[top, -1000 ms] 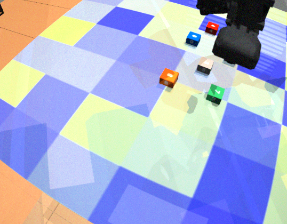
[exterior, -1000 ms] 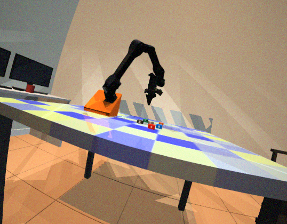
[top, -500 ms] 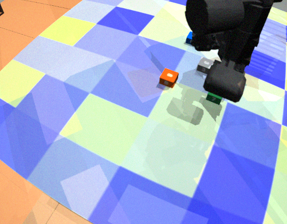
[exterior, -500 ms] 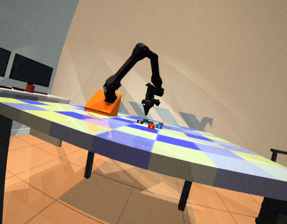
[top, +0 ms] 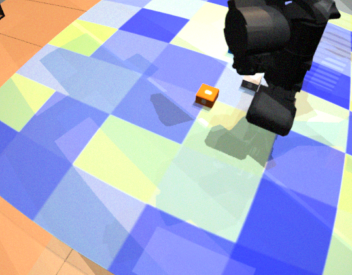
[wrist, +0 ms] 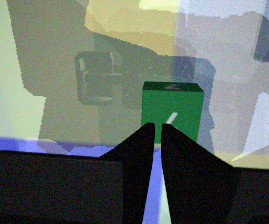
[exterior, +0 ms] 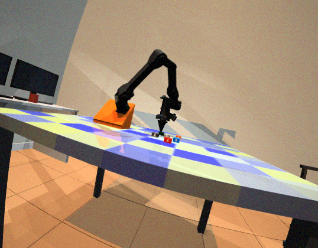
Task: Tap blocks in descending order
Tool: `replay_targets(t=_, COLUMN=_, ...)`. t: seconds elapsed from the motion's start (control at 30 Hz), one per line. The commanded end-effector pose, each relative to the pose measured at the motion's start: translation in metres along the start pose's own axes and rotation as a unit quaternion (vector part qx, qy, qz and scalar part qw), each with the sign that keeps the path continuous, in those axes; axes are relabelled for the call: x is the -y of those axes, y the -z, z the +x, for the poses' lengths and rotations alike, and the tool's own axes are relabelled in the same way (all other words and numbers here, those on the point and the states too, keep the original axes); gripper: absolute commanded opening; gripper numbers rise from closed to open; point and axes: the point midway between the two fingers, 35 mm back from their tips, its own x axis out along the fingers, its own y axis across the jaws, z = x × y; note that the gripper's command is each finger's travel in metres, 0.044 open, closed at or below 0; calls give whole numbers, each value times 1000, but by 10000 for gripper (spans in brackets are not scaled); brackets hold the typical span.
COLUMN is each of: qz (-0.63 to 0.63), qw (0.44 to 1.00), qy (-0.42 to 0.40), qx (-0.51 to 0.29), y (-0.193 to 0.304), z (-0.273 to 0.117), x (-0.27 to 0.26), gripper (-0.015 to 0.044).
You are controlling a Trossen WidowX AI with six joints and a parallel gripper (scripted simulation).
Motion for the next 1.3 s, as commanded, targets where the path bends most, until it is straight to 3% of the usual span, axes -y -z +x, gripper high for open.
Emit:
replay_targets(t=0.0, qz=-4, qw=1000, qy=6, qx=-2, y=2, z=6, x=2, gripper=20)
replay_targets(t=0.17, qz=-4, qw=1000, qy=6, qx=-2, y=2, z=6, x=2, gripper=20)
replay_targets(t=0.3, qz=-4, qw=1000, qy=4, qx=-2, y=2, z=-22, x=1, gripper=20)
replay_targets(t=0.47, qz=-4, qw=1000, qy=4, qx=-2, y=1, z=-27, x=0, gripper=20)
replay_targets(t=0.67, qz=-5, qw=1000, qy=3, qx=-3, y=1, z=-103, x=-1, gripper=20)
replay_targets(t=0.87, qz=-5, qw=1000, qy=2, qx=-3, y=-1, z=-106, x=2, gripper=20)
replay_targets(t=1.03, qz=-10, qw=1000, qy=-14, qx=0, y=-51, z=-114, x=72, gripper=20)
replay_targets(t=1.27, qz=-8, qw=1000, qy=-6, qx=2, y=-83, z=-112, x=186, gripper=20)
